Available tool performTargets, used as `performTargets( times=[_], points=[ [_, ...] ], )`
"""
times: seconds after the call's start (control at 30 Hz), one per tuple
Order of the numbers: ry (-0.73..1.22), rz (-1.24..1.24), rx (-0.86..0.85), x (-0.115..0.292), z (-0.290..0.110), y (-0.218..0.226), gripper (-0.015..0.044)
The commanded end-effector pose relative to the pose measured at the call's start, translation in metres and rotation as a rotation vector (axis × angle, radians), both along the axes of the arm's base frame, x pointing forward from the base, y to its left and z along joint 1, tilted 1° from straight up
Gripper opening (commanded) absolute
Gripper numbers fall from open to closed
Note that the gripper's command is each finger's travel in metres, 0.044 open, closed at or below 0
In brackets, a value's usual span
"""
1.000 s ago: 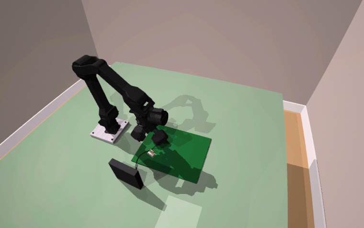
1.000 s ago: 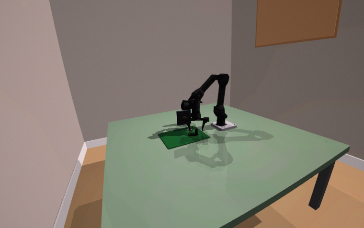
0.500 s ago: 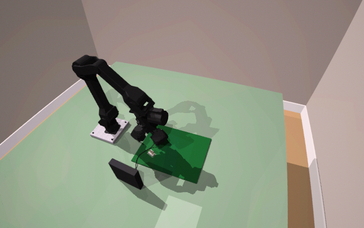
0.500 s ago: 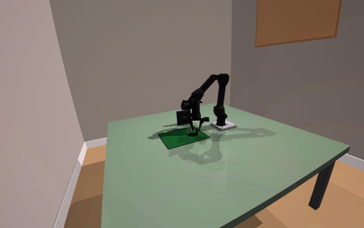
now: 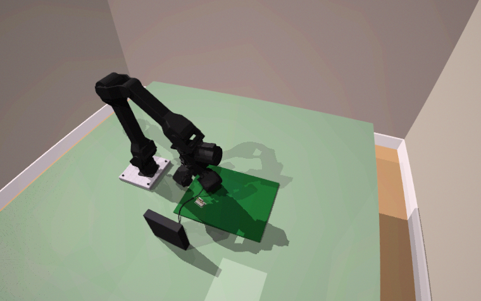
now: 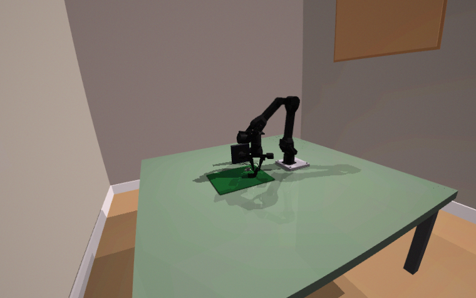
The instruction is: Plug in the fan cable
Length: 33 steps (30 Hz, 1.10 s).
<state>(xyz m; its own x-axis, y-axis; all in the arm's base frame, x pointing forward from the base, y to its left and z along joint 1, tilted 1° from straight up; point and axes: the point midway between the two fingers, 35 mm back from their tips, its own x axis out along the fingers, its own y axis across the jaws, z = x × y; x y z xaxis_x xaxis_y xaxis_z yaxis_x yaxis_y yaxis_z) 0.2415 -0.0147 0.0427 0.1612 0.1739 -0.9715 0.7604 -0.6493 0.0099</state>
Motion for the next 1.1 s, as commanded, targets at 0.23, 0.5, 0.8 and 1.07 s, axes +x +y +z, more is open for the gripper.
performTargets(
  times=[0.23,0.5,0.8,1.07],
  points=[
    [0.000,0.000,-0.001,0.003,0.017,0.000,0.0000],
    [0.001,0.000,-0.002,0.005,0.041,-0.001,0.0000],
    [0.002,-0.001,-0.002,0.004,0.070,0.000,0.0000],
    [0.004,-0.001,-0.003,0.000,0.095,0.001,0.0000]
  ],
)
